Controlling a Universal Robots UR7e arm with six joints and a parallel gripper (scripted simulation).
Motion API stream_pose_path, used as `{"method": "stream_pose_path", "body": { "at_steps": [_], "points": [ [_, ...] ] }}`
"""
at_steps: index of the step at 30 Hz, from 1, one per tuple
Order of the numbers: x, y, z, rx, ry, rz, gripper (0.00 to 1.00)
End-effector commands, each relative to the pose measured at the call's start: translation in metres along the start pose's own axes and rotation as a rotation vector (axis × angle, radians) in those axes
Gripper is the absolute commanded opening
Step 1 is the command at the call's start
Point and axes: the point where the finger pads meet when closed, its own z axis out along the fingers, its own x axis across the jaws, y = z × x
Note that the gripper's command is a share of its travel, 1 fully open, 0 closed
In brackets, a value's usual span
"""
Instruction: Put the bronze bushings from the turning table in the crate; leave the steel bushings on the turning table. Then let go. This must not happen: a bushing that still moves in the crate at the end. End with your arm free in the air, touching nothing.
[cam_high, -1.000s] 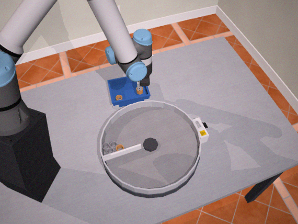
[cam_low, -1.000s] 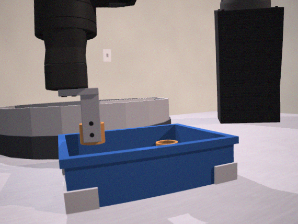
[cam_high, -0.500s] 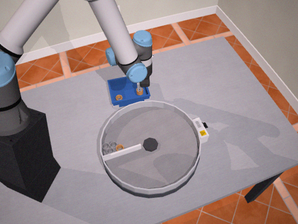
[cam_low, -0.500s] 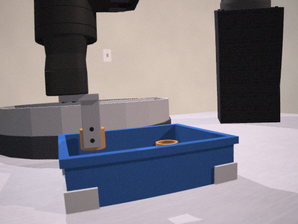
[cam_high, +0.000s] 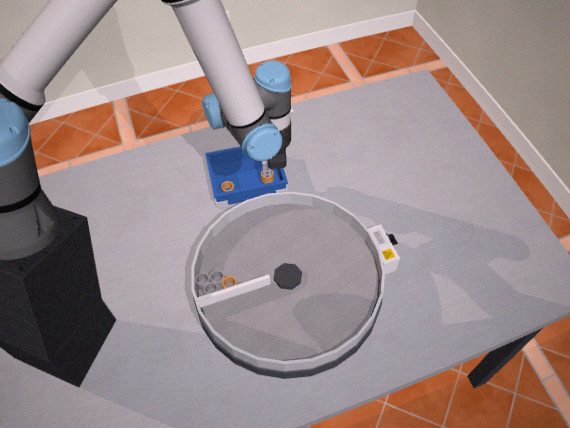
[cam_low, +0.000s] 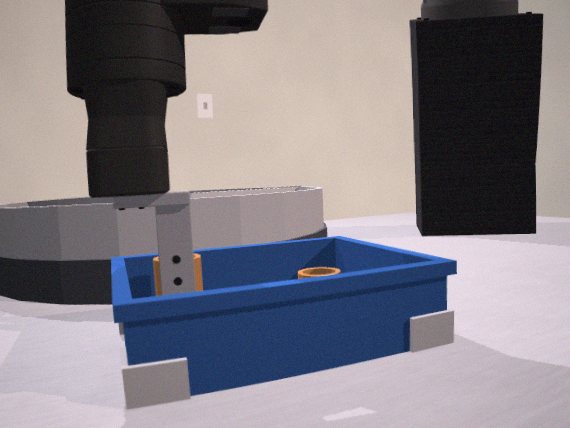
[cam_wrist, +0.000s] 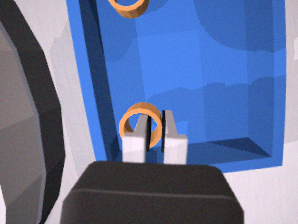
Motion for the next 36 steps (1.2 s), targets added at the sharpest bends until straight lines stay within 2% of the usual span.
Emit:
{"method": "stream_pose_path", "body": {
  "at_steps": [1,4,16,21,36],
  "points": [
    [0.000,0.001,0.003,-0.002,0.001,0.000,0.00],
    [0.000,0.001,0.008,-0.002,0.001,0.000,0.00],
    [0.000,0.001,0.008,-0.002,0.001,0.000,0.00],
    [0.000,0.001,0.017,-0.002,0.001,0.000,0.00],
    [0.000,0.001,0.019,-0.002,0.001,0.000,0.00]
  ]
}}
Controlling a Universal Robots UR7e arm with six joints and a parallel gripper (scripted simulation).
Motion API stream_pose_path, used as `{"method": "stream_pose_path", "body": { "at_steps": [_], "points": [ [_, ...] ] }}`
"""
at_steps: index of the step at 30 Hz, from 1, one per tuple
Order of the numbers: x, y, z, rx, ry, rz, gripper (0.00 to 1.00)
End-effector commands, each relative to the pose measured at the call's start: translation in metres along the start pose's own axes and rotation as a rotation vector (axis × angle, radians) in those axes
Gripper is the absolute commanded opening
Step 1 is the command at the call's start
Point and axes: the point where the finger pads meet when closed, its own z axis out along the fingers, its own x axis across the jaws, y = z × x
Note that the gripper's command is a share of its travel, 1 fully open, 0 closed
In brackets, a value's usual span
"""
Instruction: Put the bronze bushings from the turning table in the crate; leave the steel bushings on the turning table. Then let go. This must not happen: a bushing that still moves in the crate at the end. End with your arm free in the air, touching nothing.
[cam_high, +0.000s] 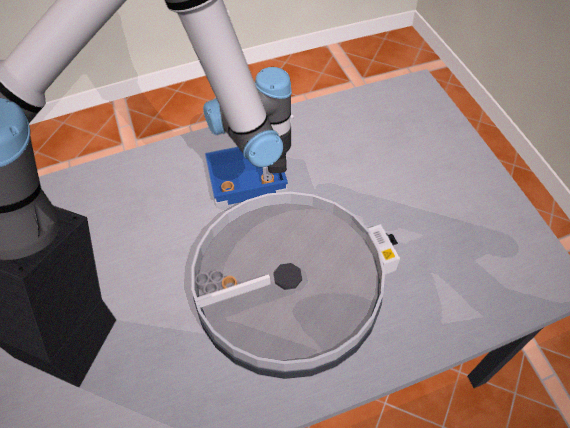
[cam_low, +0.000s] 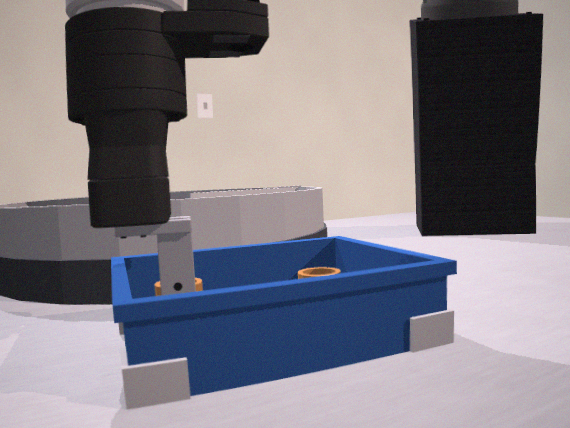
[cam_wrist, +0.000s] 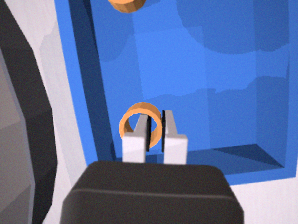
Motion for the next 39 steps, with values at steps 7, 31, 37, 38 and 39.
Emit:
{"method": "stream_pose_path", "body": {
  "at_steps": [7,31,37,38,39],
  "points": [
    [0.0003,0.0006,0.0025,-0.002,0.001,0.000,0.00],
    [0.0003,0.0005,0.0025,-0.002,0.001,0.000,0.42],
    [0.0003,0.0005,0.0025,-0.002,0.001,0.000,0.42],
    [0.0003,0.0005,0.0025,-0.002,0.001,0.000,0.42],
    [0.0003,0.0005,0.0025,-0.002,0.001,0.000,0.42]
  ]
}}
